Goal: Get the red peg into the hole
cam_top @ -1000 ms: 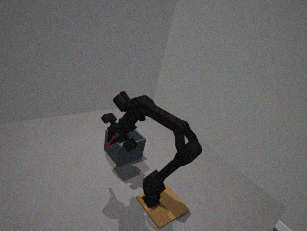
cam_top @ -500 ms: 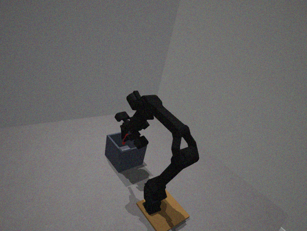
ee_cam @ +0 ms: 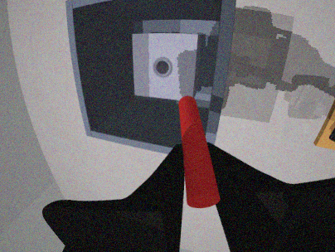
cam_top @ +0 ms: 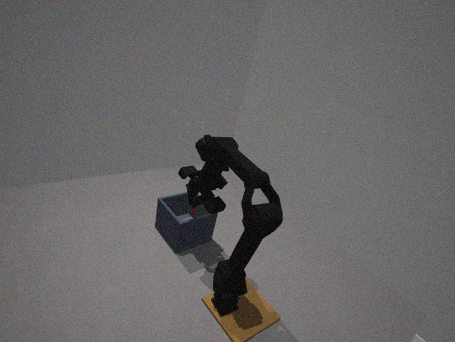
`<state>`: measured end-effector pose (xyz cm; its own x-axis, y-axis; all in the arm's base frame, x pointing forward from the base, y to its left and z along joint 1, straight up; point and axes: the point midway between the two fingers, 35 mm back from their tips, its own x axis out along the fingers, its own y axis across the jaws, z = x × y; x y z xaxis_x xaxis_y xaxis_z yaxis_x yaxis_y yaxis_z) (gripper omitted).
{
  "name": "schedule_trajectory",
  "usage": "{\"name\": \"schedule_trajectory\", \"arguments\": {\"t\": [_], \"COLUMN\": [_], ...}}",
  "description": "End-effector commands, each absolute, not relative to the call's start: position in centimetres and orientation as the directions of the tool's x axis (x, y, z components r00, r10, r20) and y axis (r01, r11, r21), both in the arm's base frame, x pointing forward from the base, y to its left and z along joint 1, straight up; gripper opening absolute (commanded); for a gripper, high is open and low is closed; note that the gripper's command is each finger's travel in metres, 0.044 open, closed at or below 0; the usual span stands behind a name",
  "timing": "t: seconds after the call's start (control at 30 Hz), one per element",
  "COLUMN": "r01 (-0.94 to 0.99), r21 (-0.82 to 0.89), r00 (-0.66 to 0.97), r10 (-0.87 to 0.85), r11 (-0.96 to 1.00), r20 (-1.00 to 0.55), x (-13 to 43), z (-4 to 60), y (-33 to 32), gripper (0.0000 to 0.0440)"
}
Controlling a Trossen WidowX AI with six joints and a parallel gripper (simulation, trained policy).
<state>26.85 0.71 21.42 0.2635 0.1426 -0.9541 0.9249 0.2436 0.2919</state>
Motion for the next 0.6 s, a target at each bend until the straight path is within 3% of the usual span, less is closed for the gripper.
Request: {"name": "schedule_trajectory", "arguments": {"t": [0.0, 0.57], "r01": [0.933, 0.94], "r21": [0.267, 0.218], "r00": [0.237, 0.167], "r10": [0.149, 0.204], "r11": [0.24, 0.263], "r20": [-0.96, -0.965], "x": [27.7, 30.6], "z": [20.6, 15.8], "y": [-0.1, -1.6], "gripper": [0.0, 0.0]}}
